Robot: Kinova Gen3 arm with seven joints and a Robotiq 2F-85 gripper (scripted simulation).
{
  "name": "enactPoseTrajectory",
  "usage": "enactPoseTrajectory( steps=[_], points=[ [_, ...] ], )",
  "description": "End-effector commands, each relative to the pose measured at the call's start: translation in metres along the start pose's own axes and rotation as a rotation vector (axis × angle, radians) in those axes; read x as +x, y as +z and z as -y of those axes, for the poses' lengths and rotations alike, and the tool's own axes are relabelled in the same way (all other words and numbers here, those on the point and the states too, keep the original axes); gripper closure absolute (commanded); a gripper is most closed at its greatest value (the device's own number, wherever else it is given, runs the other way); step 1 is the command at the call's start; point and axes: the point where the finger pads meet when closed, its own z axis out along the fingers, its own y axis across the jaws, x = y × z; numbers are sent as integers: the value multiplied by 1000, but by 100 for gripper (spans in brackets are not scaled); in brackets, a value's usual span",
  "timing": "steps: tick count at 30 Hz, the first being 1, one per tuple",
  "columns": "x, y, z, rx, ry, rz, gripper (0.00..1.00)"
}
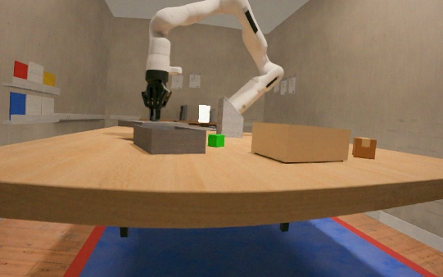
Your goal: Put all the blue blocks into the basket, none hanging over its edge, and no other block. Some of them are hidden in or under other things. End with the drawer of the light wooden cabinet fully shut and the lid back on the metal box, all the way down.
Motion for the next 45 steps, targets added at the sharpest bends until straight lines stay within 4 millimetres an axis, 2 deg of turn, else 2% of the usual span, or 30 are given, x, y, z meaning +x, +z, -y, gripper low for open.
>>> enactPoseTrajectory(
  steps=[1, 6, 8, 16, 23, 34, 45],
  points=[
    [-1, -14, 0, 0, 0, 2, 90],
    [-1, -37, 0, 0, 0, 2, 90],
    [-1, -37, 0, 0, 0, 2, 90],
    [-1, -71, 0, 0, 0, 2, 90],
    [-1, -93, 0, 0, 0, 2, 90],
    [-1, -107, 0, 0, 0, 2, 90],
    [-1, -109, 0, 0, -2, 2, 90]
  ],
)
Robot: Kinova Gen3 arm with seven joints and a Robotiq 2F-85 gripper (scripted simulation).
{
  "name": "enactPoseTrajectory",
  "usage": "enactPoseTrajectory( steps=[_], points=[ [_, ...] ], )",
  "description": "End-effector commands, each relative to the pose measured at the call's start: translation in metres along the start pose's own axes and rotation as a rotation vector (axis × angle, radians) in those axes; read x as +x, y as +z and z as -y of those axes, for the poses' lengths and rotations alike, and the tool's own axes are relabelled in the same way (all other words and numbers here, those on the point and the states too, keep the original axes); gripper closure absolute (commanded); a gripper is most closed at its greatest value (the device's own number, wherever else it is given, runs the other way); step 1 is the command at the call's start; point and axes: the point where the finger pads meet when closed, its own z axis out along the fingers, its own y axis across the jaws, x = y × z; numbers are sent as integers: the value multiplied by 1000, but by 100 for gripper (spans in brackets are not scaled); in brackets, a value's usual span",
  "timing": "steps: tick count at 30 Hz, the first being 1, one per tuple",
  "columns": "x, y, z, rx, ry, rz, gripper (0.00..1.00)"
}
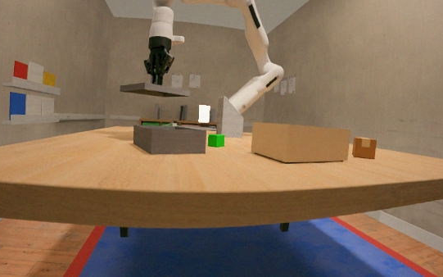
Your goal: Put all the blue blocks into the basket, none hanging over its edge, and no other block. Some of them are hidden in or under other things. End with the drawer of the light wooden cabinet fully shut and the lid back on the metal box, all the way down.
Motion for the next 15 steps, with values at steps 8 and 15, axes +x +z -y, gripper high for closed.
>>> enactPoseTrajectory(
  steps=[8, 15],
  points=[
    [-19, -2, -20, 3, -135, 1, 90],
    [-46, -3, -53, 6, -351, -2, 90]
  ],
)
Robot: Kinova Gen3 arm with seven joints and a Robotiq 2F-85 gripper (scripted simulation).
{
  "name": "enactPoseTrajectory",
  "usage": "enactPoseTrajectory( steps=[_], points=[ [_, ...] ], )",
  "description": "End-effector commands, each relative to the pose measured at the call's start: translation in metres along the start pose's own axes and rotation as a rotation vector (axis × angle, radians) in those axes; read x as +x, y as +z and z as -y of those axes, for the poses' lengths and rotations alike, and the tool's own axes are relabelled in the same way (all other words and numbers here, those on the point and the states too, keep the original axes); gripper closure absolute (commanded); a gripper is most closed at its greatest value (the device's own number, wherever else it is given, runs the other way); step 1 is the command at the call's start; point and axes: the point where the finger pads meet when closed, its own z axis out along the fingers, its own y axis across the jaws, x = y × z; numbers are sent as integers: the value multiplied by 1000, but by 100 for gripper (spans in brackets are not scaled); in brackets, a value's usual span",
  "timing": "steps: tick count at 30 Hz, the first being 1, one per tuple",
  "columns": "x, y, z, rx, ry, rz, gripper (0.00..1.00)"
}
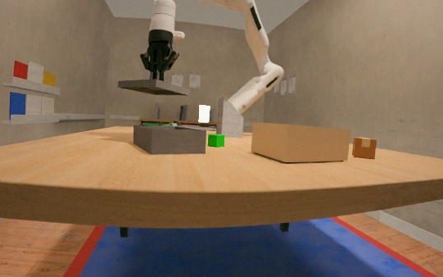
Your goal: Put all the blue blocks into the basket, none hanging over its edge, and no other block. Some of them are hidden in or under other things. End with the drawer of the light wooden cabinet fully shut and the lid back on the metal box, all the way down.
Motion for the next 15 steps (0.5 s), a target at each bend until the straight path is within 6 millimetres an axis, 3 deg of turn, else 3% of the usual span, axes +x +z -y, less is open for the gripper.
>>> enactPoseTrajectory(
  steps=[1, 9, 15],
  points=[
    [-21, -2, -14, -3, -128, -7, 90],
    [-75, -2, -68, -4, -555, -6, 90],
    [-94, -1, -94, -6, -756, -2, 90]
  ],
)
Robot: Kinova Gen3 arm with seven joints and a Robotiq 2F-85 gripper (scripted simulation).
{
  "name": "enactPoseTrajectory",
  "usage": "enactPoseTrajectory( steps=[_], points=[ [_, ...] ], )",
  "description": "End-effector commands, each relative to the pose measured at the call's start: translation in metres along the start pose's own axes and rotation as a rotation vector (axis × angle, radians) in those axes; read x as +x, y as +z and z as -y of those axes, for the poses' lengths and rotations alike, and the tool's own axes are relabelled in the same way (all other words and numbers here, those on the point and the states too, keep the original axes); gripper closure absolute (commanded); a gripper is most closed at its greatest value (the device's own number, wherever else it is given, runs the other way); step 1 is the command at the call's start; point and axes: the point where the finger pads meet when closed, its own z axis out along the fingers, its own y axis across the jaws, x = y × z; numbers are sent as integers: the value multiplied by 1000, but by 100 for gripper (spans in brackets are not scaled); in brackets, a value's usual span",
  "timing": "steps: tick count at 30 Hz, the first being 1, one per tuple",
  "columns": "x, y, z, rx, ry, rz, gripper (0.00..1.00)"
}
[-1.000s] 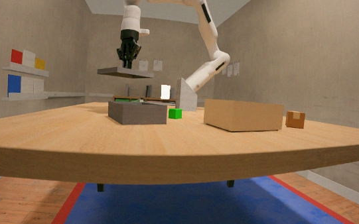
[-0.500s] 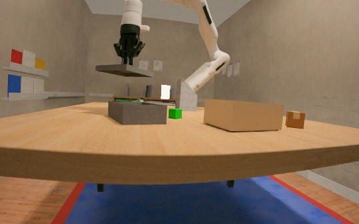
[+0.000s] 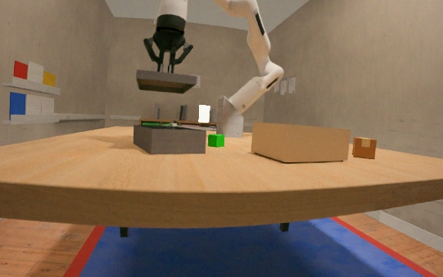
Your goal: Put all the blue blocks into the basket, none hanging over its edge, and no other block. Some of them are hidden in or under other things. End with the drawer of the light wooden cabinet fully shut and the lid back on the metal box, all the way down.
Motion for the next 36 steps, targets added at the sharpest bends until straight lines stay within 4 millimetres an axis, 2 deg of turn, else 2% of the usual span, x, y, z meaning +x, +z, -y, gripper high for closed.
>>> enactPoseTrajectory(
  steps=[1, 5, 9, 36],
  points=[
    [-17, -1, -2, -25, -107, -14, 90],
    [-29, 0, -8, -26, -201, -10, 90],
    [-34, 0, -10, -26, -238, -9, 90],
    [-35, 0, -10, -26, -242, -9, 90]
  ],
)
